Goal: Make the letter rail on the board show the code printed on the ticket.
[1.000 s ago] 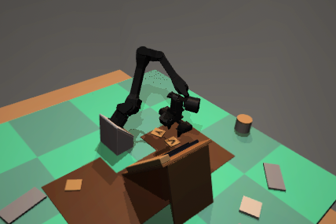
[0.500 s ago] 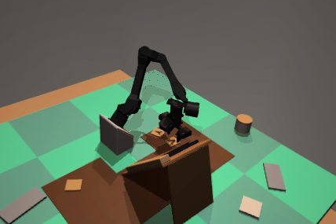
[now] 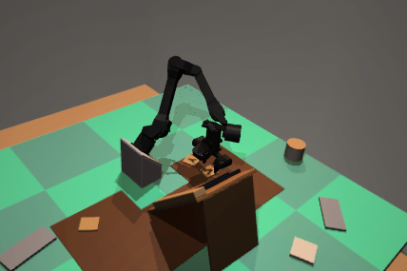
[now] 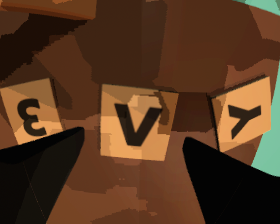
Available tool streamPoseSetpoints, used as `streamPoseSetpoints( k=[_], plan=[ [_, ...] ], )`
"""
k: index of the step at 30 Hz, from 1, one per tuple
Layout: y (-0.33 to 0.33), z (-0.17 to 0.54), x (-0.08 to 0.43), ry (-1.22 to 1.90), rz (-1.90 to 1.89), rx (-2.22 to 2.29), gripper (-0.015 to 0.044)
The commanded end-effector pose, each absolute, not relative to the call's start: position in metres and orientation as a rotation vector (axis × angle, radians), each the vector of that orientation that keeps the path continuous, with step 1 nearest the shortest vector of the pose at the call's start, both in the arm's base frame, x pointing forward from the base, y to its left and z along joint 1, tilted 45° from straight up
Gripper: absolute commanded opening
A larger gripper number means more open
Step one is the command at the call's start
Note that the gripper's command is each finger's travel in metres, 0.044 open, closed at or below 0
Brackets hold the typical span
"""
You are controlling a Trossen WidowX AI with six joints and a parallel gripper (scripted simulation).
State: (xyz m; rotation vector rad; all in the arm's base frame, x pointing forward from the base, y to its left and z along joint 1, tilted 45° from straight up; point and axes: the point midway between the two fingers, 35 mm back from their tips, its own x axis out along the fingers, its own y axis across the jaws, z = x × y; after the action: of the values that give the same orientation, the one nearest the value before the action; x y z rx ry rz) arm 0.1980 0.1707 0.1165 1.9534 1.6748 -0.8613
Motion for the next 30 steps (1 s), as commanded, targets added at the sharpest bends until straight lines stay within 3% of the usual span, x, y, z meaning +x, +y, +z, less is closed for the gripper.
streamPoseSetpoints(
  k=[1, 30],
  plan=[
    [0.1728, 0.1121, 0.1976, 1.672, -0.873, 1.953, 0.034],
    [0.1827, 0.1026, 0.1984, 1.673, -0.872, 1.954, 0.034]
  ],
)
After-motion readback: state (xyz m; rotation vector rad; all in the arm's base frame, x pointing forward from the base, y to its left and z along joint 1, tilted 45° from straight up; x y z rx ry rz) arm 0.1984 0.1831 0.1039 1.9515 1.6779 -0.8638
